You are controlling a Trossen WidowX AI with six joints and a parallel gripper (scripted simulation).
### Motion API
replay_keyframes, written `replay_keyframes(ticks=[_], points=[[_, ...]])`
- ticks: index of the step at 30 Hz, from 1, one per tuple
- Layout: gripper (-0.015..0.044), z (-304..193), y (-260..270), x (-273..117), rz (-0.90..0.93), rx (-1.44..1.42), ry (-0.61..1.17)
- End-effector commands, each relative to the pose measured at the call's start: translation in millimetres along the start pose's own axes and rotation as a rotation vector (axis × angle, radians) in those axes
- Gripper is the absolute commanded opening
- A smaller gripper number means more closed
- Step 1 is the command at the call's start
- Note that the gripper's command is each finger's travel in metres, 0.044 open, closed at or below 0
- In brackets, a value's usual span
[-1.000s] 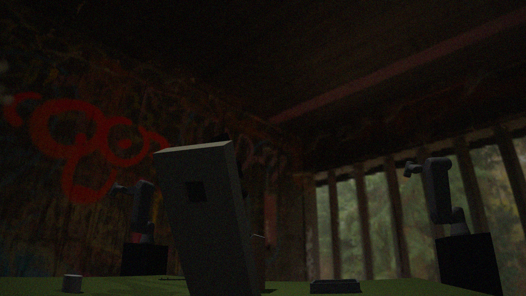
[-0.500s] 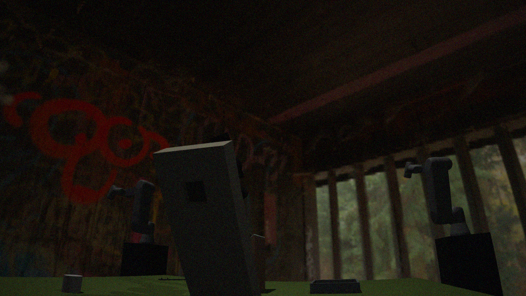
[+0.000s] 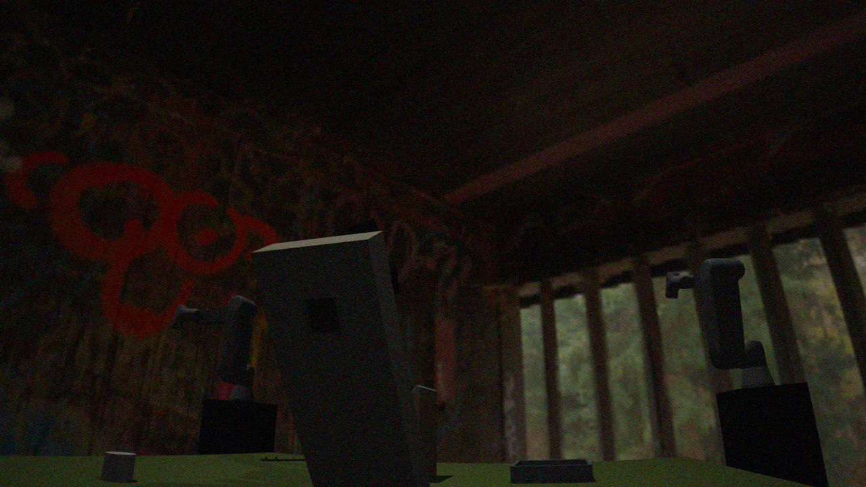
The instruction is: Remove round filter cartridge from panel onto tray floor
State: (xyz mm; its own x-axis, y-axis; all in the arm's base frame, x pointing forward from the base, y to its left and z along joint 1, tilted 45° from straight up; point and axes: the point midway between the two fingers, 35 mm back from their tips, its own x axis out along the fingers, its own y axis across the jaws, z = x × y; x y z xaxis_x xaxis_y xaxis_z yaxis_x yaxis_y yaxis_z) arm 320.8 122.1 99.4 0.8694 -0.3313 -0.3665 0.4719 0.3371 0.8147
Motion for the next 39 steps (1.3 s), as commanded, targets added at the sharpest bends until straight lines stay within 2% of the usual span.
replay_keyframes(ticks=[1,33,39], points=[[0.0,4.7,-0.1,26.0,-0.042,-0.126,-0.01],[0.0,4.8,0.0,26.4,-0.044,-1.241,0.015],[0.0,4.8,-0.1,27.2,-0.044,-1.212,0.014]])
